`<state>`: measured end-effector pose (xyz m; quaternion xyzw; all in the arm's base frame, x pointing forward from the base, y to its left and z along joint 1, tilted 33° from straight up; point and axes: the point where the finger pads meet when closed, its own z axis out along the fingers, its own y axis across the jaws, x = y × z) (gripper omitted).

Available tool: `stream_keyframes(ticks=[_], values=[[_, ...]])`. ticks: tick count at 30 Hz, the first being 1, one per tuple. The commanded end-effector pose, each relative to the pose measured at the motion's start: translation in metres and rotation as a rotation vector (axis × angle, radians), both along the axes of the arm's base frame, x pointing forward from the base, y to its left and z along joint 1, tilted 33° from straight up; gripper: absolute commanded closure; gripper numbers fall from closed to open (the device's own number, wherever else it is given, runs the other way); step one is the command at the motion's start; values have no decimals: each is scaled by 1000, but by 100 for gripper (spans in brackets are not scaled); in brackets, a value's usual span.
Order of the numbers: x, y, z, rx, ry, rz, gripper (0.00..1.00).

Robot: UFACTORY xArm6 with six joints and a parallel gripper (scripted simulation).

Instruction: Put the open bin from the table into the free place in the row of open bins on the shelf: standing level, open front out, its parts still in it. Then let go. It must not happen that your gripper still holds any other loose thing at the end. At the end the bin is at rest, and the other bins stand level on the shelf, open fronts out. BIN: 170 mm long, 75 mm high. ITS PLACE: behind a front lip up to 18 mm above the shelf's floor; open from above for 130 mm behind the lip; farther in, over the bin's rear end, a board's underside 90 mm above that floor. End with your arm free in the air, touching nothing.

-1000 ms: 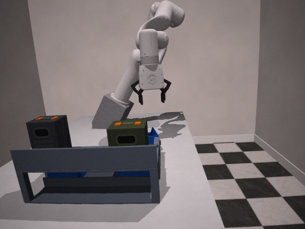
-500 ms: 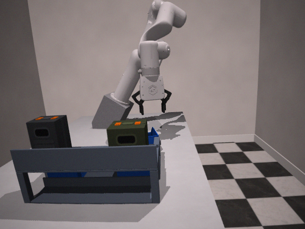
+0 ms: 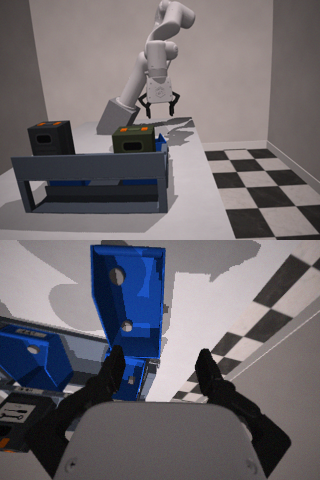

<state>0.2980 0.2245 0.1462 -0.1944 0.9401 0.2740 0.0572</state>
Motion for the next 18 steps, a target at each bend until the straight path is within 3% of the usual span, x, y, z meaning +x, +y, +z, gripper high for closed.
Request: stream_keyframes(ticks=[1,18], values=[[1,0,1,1,-2,-1,0],[1,-3,6,1,-2,-1,0]])
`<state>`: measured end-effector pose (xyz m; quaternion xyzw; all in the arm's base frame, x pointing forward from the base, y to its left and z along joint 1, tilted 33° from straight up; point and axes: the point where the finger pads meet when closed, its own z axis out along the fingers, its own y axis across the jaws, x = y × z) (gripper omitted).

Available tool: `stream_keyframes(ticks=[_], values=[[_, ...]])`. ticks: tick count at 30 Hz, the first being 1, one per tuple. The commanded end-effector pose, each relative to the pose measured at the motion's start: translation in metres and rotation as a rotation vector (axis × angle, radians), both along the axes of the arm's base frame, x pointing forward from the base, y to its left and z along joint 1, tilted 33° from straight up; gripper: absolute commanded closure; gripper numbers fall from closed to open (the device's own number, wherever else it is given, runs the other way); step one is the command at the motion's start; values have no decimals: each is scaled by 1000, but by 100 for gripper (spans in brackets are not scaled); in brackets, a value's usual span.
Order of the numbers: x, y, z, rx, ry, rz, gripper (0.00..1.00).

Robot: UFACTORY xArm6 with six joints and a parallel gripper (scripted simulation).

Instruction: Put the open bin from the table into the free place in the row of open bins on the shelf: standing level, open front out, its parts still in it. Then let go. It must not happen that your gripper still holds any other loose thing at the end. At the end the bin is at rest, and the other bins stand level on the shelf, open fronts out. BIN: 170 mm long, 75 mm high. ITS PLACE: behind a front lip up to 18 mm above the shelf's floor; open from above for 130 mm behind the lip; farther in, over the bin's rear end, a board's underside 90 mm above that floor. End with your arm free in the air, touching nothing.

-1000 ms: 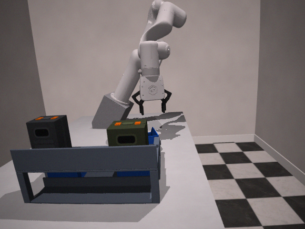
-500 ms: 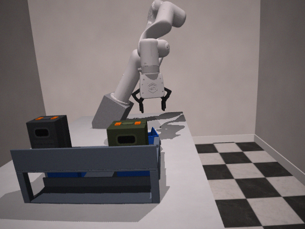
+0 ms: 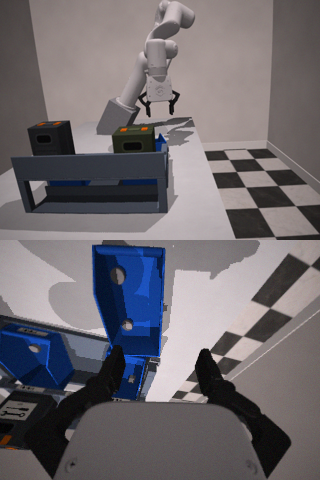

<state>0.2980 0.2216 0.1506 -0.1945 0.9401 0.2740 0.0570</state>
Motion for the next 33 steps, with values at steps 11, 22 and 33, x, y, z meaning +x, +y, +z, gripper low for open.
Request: stream_keyframes(ticks=[11,22,33], values=[[1,-1,3,1,-3,-1,0],[1,-2,4,1,-3,-1,0],[1,-2,4,1,-3,-1,0]])
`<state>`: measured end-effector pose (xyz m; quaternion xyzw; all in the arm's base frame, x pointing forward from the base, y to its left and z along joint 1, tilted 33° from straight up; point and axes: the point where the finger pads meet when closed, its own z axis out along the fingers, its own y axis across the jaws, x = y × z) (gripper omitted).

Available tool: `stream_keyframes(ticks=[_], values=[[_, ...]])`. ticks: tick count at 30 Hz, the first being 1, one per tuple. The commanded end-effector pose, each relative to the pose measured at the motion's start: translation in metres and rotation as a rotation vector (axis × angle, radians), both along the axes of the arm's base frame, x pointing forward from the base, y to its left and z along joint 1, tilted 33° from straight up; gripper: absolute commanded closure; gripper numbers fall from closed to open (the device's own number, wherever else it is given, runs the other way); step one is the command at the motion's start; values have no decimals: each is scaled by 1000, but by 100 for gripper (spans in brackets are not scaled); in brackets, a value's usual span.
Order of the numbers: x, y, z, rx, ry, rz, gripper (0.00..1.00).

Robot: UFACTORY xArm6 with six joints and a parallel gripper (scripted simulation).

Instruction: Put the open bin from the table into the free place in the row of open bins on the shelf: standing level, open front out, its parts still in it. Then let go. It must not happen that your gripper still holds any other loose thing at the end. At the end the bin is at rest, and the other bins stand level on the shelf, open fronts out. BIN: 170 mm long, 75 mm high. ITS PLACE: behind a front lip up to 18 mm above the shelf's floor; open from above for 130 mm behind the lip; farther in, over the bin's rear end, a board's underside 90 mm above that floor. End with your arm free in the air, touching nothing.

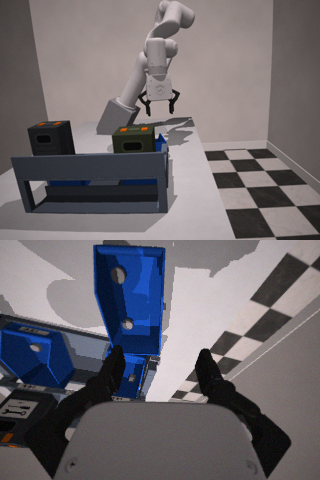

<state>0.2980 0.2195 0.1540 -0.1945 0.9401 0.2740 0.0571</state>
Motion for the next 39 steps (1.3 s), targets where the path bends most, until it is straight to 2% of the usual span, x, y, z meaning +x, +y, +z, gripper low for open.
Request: stream_keyframes(ticks=[1,4,5,38,39], values=[[1,0,1,1,-3,-1,0],[1,0,1,1,-3,-1,0],[1,0,1,1,-3,-1,72],[1,0,1,1,-3,-1,72],[1,3,-4,1,-3,-1,72]])
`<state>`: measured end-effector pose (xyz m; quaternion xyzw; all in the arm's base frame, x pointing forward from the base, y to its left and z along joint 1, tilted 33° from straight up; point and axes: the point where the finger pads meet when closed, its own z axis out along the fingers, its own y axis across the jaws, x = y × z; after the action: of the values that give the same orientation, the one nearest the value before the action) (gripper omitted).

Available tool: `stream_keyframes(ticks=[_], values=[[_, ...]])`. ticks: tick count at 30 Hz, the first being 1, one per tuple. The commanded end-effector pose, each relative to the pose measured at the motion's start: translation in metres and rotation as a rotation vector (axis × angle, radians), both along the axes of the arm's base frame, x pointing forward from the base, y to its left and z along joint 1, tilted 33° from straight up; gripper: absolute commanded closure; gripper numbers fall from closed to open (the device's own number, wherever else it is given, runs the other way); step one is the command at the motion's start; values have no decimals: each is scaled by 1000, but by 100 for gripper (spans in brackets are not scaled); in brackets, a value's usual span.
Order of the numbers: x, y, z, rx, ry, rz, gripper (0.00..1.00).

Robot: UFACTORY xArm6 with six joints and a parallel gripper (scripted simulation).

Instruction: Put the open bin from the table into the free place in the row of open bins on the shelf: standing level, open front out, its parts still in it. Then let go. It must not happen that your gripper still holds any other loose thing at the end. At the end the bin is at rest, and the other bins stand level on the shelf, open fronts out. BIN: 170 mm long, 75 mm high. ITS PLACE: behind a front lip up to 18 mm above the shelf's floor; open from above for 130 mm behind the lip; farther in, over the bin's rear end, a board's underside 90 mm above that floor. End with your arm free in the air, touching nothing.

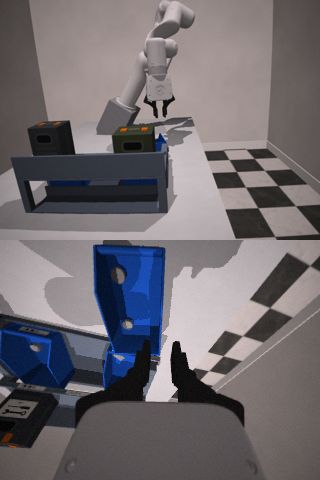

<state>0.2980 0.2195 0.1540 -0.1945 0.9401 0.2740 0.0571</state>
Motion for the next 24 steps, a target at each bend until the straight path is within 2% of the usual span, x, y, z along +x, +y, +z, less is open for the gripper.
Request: stream_keyframes(ticks=[1,4,16,21,24], values=[[1,7,-9,1,-3,-1,72],[1,16,-24,1,-3,-1,72],[1,16,-24,1,-3,-1,72],[1,40,-62,1,-3,-1,72],[1,40,-62,1,-3,-1,72]])
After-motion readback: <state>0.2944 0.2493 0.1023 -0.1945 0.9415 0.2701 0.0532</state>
